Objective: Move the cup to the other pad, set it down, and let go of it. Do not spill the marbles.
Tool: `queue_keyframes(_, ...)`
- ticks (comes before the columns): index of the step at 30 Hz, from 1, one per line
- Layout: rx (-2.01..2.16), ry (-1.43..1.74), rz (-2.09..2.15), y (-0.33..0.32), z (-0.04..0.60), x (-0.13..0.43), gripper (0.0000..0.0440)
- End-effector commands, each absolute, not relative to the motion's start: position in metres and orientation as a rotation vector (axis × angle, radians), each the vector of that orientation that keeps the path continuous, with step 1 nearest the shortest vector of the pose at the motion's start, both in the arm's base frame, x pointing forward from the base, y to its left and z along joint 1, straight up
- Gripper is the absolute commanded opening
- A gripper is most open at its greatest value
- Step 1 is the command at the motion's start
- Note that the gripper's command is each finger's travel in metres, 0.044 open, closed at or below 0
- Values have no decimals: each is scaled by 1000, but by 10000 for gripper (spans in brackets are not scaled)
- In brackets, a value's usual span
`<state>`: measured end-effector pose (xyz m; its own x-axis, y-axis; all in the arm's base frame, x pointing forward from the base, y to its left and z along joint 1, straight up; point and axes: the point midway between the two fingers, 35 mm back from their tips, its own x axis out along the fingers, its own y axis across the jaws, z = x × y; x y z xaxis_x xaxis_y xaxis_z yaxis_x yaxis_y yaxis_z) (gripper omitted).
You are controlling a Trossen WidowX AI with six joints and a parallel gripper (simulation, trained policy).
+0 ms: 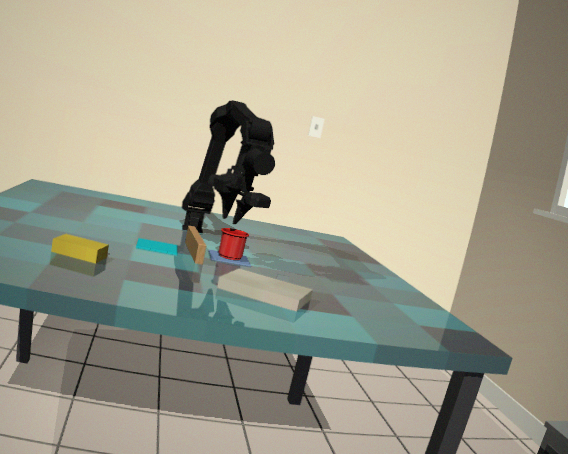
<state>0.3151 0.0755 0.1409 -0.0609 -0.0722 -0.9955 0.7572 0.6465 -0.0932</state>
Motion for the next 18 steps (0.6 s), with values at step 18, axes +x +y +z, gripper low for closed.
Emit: queue_keyframes(18,511,1558,-764,74,62,308,150)
